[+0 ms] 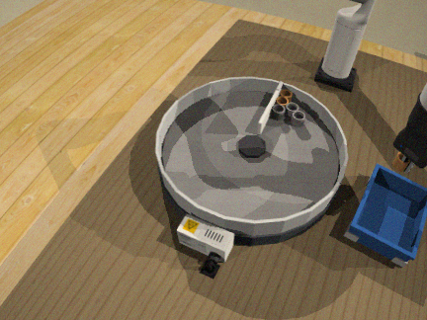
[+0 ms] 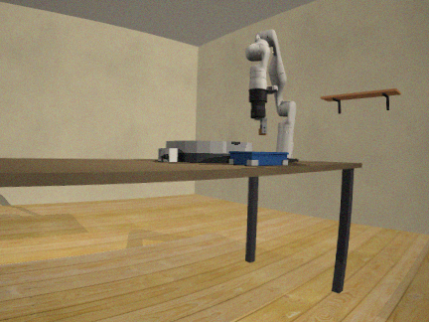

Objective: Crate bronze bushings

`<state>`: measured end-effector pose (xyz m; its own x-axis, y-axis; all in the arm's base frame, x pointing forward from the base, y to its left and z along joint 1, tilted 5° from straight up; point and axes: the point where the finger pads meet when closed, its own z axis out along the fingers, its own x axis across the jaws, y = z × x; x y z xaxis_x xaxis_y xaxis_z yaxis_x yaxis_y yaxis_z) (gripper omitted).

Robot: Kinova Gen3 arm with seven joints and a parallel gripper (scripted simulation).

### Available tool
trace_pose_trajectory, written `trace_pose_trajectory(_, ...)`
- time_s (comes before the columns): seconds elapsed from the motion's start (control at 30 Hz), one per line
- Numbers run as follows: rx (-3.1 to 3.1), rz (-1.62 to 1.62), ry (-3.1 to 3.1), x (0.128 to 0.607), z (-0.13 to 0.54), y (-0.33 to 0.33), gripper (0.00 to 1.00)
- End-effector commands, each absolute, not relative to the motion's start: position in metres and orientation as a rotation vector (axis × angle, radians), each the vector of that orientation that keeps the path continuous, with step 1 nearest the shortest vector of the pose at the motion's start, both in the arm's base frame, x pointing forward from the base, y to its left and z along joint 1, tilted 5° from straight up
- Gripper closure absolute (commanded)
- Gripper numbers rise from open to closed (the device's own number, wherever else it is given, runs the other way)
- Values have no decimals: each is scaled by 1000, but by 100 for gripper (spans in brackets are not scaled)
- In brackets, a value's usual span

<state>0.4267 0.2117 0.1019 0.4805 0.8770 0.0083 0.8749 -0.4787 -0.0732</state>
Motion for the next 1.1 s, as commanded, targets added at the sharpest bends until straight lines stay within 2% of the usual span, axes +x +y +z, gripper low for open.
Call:
trace_pose_trajectory(0.0,-2642,52,-1568,426,100,212,100)
trace_pose_trajectory(0.23,-2642,52,-1568,426,100,212,100)
trace_pose_trajectory(0.4,-2641,53,-1568,423,72,214,100)
trace_pose_trajectory(0.8,-2641,53,-1568,423,72,214,100)
trace_pose_trajectory(1.07,-2640,54,-1569,421,43,215,100)
